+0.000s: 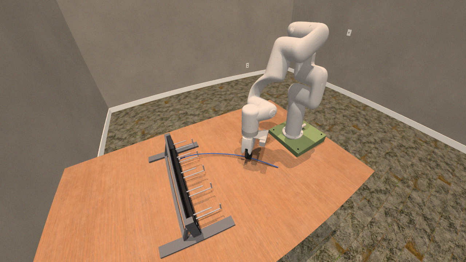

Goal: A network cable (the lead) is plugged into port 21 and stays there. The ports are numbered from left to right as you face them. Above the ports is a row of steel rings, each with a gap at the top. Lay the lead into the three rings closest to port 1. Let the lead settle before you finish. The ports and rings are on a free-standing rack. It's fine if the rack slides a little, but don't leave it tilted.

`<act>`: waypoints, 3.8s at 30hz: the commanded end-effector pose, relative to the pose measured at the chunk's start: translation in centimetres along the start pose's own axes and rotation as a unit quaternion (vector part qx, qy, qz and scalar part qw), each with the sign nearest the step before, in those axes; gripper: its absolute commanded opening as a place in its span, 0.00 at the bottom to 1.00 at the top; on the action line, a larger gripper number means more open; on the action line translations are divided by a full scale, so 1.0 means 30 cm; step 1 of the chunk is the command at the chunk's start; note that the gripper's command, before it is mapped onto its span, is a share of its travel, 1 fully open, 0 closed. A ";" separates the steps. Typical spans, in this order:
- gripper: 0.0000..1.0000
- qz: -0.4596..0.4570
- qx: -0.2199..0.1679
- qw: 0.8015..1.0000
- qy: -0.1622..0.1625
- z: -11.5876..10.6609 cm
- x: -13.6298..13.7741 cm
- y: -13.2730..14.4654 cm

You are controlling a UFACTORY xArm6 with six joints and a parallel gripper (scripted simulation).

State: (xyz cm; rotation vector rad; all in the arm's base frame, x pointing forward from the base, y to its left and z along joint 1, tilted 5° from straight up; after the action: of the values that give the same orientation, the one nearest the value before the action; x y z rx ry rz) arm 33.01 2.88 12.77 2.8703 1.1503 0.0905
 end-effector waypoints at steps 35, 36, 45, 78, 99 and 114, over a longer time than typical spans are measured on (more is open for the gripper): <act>0.00 0.010 -0.001 1.000 0.001 -0.080 0.025 0.008; 0.00 0.010 -0.001 1.000 0.001 -0.080 0.025 0.008; 0.00 0.104 -0.001 0.995 0.001 -0.186 0.263 0.070; 0.00 0.366 0.000 0.931 0.002 -0.489 0.944 0.247; 0.00 0.372 0.000 0.928 0.002 -0.496 0.959 0.251; 0.00 0.372 0.000 0.928 0.002 -0.497 0.962 0.252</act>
State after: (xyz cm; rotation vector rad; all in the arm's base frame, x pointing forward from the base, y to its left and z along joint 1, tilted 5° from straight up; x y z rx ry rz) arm 57.91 17.68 28.91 3.1155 0.0000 0.1090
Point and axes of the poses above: the point where the finger pads meet when closed, its own z axis out along the fingers, its own x axis across the jaws, y = z × x, the point moved 10 cm from there along -z, back along the fingers, and after that the axes turned 2 degrees about -z, right-handed, at the moved point
